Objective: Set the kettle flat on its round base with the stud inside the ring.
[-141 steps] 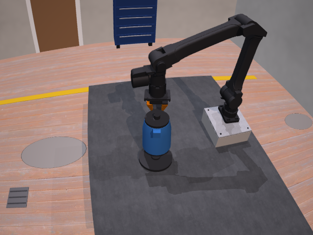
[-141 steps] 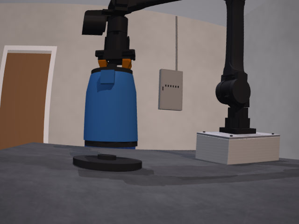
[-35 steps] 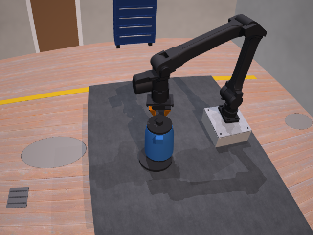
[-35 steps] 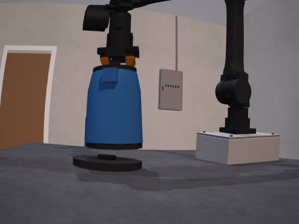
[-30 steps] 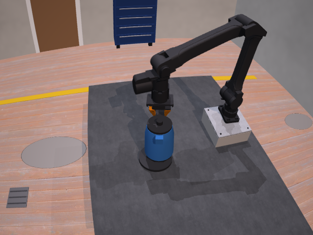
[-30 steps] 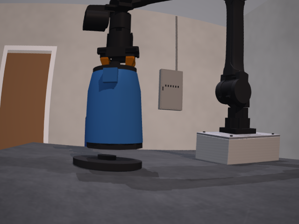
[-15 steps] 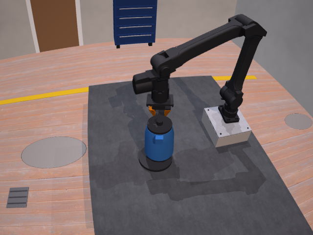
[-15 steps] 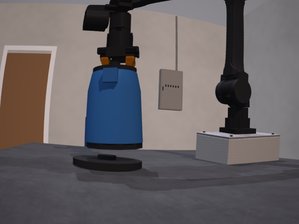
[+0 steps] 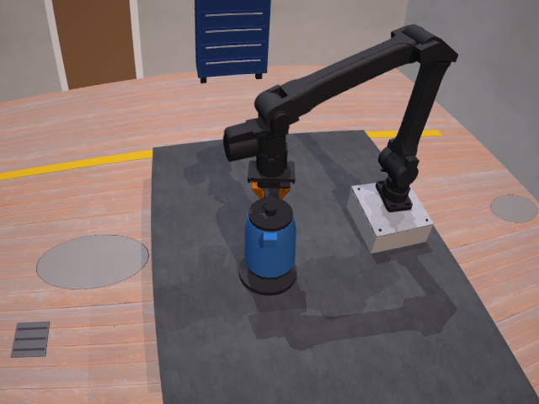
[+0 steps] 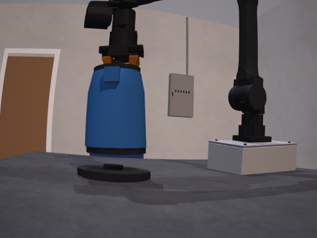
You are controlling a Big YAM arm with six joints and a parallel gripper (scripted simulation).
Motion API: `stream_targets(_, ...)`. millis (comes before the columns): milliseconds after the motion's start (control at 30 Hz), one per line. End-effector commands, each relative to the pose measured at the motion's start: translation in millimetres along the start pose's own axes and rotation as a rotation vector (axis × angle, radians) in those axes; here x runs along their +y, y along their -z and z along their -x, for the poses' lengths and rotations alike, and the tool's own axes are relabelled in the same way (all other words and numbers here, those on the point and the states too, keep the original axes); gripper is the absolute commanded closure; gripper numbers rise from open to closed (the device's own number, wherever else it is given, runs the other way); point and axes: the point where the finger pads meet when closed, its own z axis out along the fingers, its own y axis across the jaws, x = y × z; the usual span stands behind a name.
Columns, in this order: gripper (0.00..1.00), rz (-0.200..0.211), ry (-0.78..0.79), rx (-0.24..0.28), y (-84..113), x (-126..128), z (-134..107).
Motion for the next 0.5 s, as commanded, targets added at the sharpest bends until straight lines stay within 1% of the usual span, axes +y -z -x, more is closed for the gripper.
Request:
stream_targets(0, 1.00, 0.107, -0.016, 0.048, 46.5, 28.1, -13.1)
stream_targets(467, 1.00, 0.108, -0.016, 0.049, 46.5, 28.4, -13.2)
